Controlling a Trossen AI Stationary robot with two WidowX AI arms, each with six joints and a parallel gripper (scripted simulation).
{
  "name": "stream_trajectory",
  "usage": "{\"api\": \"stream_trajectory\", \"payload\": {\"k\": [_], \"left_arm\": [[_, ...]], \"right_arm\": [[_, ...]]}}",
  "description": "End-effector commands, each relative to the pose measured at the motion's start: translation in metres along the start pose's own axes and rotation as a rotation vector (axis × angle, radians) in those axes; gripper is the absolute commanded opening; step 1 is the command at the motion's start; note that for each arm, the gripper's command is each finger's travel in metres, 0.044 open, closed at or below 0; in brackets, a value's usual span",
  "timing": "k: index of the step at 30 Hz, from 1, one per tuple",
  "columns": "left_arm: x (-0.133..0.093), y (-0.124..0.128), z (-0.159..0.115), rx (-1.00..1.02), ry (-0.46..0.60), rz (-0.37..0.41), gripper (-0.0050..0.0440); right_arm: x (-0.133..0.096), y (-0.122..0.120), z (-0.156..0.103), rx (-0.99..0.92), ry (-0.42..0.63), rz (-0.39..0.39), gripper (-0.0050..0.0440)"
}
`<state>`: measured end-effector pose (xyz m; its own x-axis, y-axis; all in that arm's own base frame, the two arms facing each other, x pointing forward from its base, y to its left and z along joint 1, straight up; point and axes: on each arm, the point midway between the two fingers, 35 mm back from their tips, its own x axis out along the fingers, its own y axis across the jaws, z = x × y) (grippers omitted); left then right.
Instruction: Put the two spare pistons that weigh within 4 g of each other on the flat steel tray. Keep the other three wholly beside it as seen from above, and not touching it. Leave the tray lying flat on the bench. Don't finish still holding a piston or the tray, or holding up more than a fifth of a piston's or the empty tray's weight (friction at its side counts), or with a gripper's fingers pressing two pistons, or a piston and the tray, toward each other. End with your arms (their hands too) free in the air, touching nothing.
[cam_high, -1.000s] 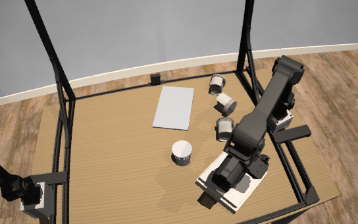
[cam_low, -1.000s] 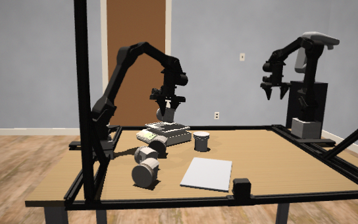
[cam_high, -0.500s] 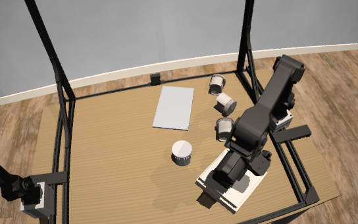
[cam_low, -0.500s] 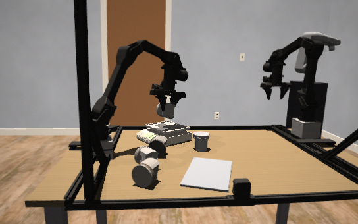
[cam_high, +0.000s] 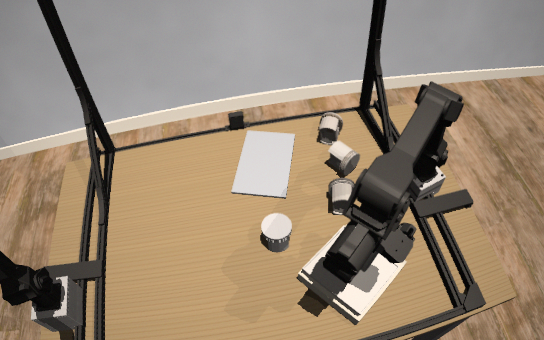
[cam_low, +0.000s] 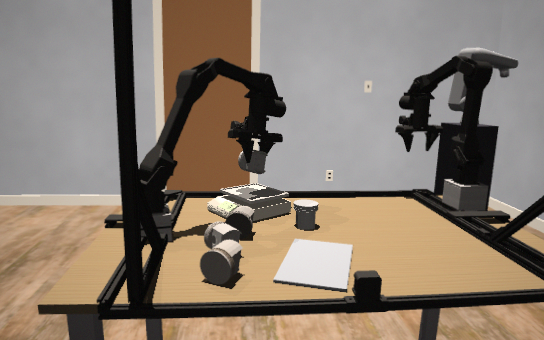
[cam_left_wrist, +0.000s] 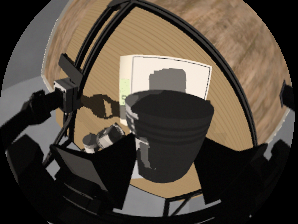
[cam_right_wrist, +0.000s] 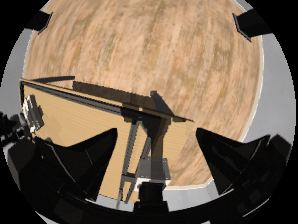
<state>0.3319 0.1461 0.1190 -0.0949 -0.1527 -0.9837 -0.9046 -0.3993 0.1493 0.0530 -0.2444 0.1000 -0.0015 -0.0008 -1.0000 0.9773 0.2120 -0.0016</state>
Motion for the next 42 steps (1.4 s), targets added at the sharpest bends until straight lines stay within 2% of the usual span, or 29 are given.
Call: {"api": "stream_trajectory", "payload": {"k": [1, 5, 19, 42], "left_arm": [[-0.010, -0.002, -0.001, 0.004, -0.001, -0.028, 0.0158], [-0.010, 0.003, -0.001, 0.031, -0.004, -0.030, 0.0158], [0.000, 0.072, 0.000, 0.401, -0.052, -0.035, 0.0158], [0.000, 0.073, 0.000, 0.903, -0.116, -0.040, 0.0158]], "right_arm": [[0.000, 0.000, 0.000, -0.001, 0.000, 0.002, 0.0440], [0.000, 0.000, 0.000, -0.001, 0.000, 0.002, 0.0440], [0.000, 0.000, 0.000, -0.001, 0.000, 0.002, 0.0440], [0.000, 0.000, 0.000, -0.001, 0.000, 0.002, 0.0440]]}}
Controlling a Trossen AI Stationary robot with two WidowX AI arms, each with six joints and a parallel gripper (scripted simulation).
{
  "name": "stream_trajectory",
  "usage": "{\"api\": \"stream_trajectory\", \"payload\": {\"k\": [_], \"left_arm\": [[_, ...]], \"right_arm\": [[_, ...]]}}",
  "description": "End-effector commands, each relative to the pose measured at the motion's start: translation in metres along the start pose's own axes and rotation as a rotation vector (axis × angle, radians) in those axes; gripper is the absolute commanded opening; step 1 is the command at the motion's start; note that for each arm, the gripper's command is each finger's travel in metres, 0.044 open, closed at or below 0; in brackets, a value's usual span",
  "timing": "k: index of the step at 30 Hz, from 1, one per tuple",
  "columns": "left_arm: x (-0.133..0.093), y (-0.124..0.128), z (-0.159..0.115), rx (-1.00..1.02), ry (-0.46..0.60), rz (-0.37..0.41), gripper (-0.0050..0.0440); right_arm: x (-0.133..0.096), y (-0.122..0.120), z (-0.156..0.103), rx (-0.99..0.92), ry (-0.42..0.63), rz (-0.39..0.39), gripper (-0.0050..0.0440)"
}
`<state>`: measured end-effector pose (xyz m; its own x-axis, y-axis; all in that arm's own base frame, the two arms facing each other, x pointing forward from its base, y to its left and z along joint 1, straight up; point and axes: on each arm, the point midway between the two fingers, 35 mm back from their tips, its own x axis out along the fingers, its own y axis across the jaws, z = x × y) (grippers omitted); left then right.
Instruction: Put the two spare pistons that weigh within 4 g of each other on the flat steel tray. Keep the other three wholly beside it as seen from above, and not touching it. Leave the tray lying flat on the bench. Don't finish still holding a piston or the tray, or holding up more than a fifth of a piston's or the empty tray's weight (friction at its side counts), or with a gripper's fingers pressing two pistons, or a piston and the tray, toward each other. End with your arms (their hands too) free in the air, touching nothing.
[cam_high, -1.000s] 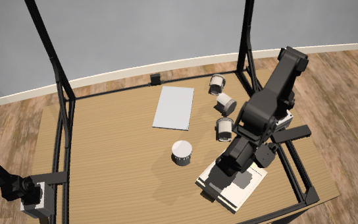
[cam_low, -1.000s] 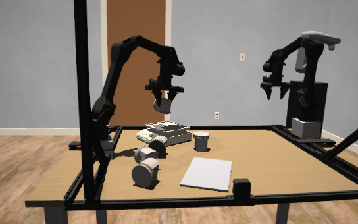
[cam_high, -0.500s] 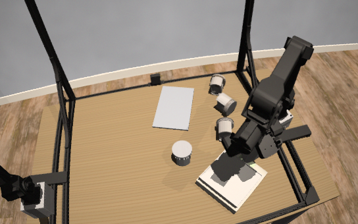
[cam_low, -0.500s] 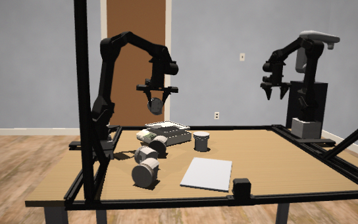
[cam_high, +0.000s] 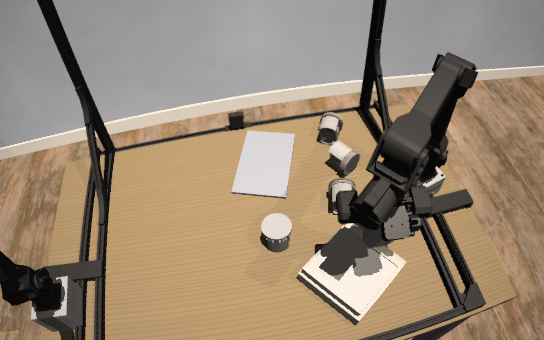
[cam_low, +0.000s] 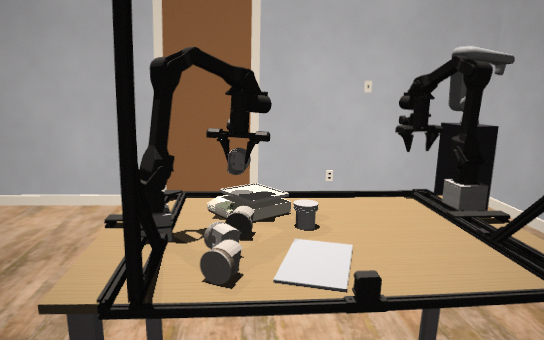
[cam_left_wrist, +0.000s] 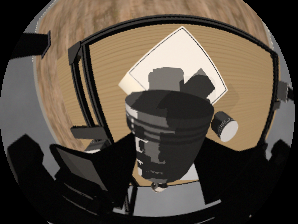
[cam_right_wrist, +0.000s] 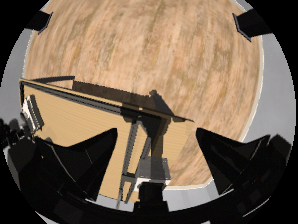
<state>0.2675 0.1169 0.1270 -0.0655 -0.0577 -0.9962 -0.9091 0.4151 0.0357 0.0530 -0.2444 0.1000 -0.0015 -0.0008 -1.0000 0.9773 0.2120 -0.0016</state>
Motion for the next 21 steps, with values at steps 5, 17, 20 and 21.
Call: {"api": "stream_trajectory", "payload": {"k": [5, 17, 20, 21], "left_arm": [[-0.0029, 0.0011, -0.0007, 0.189, -0.035, -0.005, 0.0158], [-0.0029, 0.0011, -0.0007, 0.453, -0.065, -0.007, 0.0158], [-0.0029, 0.0011, -0.0007, 0.533, -0.074, -0.008, 0.0158], [-0.0029, 0.0011, -0.0007, 0.559, -0.077, -0.008, 0.0158]], "right_arm": [[0.0000, 0.0002, -0.0001, -0.001, 0.000, 0.002, 0.0440], [0.0000, 0.0002, -0.0001, -0.001, 0.000, 0.002, 0.0440], [0.0000, 0.0002, -0.0001, -0.001, 0.000, 0.002, 0.0440], [0.0000, 0.0002, -0.0001, -0.001, 0.000, 0.002, 0.0440]]}}
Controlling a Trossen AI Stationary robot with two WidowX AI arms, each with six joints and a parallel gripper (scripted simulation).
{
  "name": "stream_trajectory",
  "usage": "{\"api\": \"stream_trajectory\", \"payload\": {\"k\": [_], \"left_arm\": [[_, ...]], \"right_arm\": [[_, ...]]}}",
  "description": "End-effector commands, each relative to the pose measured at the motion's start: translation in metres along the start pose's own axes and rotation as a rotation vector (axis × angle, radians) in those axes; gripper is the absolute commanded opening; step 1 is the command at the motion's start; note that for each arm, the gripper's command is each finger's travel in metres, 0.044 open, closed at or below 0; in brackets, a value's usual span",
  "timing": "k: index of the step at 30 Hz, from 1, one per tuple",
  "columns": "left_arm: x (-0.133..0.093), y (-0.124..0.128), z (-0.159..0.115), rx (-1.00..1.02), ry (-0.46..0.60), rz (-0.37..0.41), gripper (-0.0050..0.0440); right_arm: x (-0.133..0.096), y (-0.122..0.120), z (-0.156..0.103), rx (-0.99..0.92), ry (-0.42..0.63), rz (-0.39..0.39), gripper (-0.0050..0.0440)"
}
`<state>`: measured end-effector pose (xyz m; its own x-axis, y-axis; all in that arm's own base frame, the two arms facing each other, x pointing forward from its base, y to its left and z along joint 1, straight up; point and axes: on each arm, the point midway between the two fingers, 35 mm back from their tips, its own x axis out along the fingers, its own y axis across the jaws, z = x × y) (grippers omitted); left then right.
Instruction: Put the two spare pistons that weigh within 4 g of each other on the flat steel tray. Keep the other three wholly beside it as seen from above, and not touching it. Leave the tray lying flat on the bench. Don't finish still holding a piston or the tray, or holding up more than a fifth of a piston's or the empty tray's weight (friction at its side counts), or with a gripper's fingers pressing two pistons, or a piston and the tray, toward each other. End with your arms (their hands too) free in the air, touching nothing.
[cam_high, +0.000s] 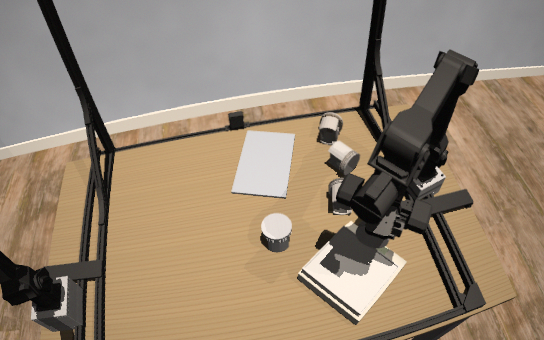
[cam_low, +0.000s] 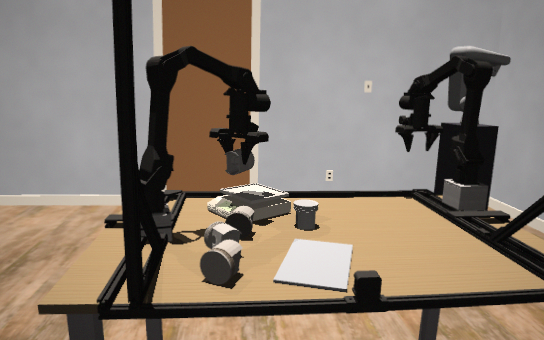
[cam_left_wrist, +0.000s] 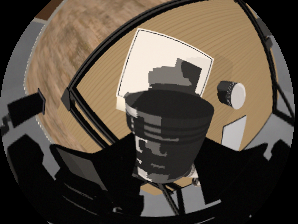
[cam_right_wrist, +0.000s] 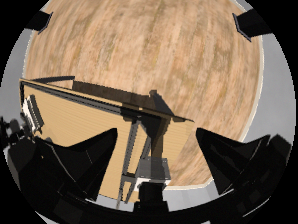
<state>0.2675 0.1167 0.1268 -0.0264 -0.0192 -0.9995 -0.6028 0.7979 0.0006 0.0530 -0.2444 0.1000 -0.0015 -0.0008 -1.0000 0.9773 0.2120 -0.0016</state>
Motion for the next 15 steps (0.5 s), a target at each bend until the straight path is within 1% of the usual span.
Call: {"api": "stream_trajectory", "payload": {"k": [1, 4, 8, 10, 15], "left_arm": [[-0.003, 0.001, -0.001, 0.089, -0.025, 0.002, 0.0158], [-0.003, 0.001, -0.001, 0.169, -0.033, 0.001, 0.0158], [-0.003, 0.021, 0.000, 0.062, -0.035, -0.001, 0.0158], [-0.003, 0.021, 0.000, 0.062, -0.035, -0.001, 0.0158], [-0.003, 0.046, 0.002, -0.071, -0.036, -0.005, 0.0158]], "right_arm": [[0.000, 0.000, 0.000, -0.001, 0.000, 0.002, 0.0440], [0.000, 0.000, 0.000, -0.001, 0.000, 0.002, 0.0440], [0.000, 0.000, 0.000, -0.001, 0.000, 0.002, 0.0440], [0.000, 0.000, 0.000, -0.001, 0.000, 0.002, 0.0440], [0.000, 0.000, 0.000, -0.001, 0.000, 0.002, 0.0440]]}}
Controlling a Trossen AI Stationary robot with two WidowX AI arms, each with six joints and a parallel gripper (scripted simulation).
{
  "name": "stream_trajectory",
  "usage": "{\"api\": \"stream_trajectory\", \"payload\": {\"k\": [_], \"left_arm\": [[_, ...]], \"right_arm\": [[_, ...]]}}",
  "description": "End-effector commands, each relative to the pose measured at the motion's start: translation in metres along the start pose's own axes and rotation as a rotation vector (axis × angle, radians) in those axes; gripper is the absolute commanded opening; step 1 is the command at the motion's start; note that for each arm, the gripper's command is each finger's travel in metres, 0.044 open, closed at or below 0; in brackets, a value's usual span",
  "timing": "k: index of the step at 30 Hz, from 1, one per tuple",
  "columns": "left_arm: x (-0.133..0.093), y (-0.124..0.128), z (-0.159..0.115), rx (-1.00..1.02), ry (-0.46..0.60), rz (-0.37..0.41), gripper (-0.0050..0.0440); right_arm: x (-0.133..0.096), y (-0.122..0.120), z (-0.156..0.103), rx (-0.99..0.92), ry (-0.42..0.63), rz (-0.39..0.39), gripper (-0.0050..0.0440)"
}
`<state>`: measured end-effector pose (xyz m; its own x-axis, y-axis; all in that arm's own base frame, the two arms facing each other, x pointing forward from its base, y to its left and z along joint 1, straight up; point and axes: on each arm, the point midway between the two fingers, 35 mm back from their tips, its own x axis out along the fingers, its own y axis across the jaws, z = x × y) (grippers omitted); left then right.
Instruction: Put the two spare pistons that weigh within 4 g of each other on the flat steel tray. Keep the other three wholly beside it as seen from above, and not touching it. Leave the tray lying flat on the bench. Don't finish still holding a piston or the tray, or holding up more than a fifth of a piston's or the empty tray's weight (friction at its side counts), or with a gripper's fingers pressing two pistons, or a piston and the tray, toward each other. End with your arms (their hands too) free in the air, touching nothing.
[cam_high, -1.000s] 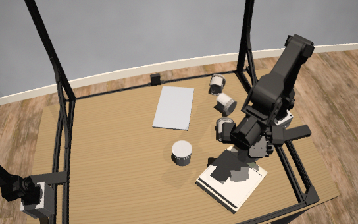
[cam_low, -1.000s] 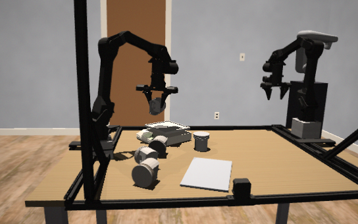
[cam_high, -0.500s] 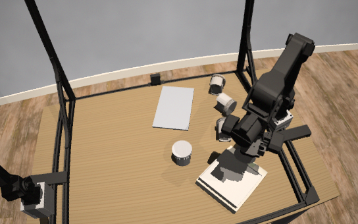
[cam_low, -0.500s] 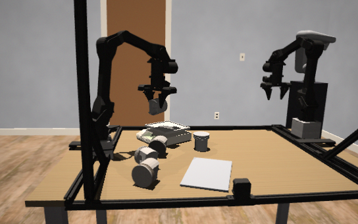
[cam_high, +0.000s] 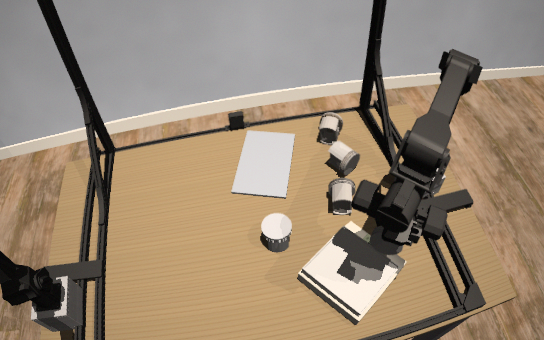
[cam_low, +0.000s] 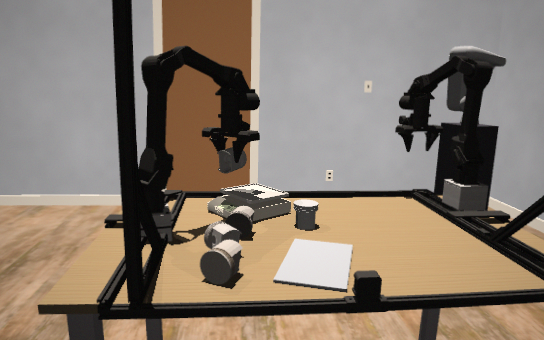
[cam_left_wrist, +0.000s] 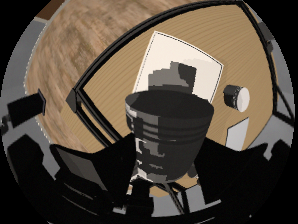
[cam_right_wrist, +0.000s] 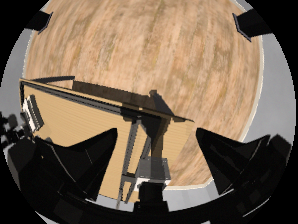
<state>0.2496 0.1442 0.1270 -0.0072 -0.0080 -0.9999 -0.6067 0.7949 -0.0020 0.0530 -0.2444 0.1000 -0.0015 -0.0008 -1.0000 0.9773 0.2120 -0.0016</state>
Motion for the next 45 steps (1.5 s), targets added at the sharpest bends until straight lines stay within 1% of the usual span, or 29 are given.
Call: {"api": "stream_trajectory", "payload": {"k": [1, 9, 10, 12, 26, 29, 44, 45], "left_arm": [[-0.003, 0.018, 0.001, -0.093, -0.015, -0.001, 0.0158], [-0.003, 0.058, 0.004, -0.306, -0.017, -0.004, 0.0158], [-0.003, 0.063, 0.004, -0.314, -0.018, -0.004, 0.0158], [-0.003, 0.063, 0.004, -0.314, -0.018, -0.004, 0.0158], [-0.003, 0.131, 0.009, -0.314, -0.017, -0.004, 0.0158], [-0.003, 0.131, 0.009, -0.313, -0.016, -0.003, 0.0158], [-0.003, 0.131, 0.009, -0.709, -0.025, -0.062, 0.0158], [-0.003, 0.131, 0.009, -0.709, -0.025, -0.062, 0.0158]], "right_arm": [[0.000, 0.000, 0.000, -0.001, 0.000, 0.002, 0.0440], [0.000, 0.000, 0.000, -0.001, 0.000, 0.002, 0.0440], [0.000, 0.000, 0.000, -0.001, 0.000, 0.002, 0.0440], [0.000, 0.000, 0.000, -0.001, 0.000, 0.002, 0.0440], [0.000, 0.000, 0.000, -0.001, 0.000, 0.002, 0.0440], [0.000, 0.000, 0.000, -0.001, 0.000, 0.002, 0.0440], [0.000, 0.000, 0.000, -0.001, 0.000, 0.002, 0.0440], [0.000, 0.000, 0.000, -0.001, 0.000, 0.002, 0.0440]]}}
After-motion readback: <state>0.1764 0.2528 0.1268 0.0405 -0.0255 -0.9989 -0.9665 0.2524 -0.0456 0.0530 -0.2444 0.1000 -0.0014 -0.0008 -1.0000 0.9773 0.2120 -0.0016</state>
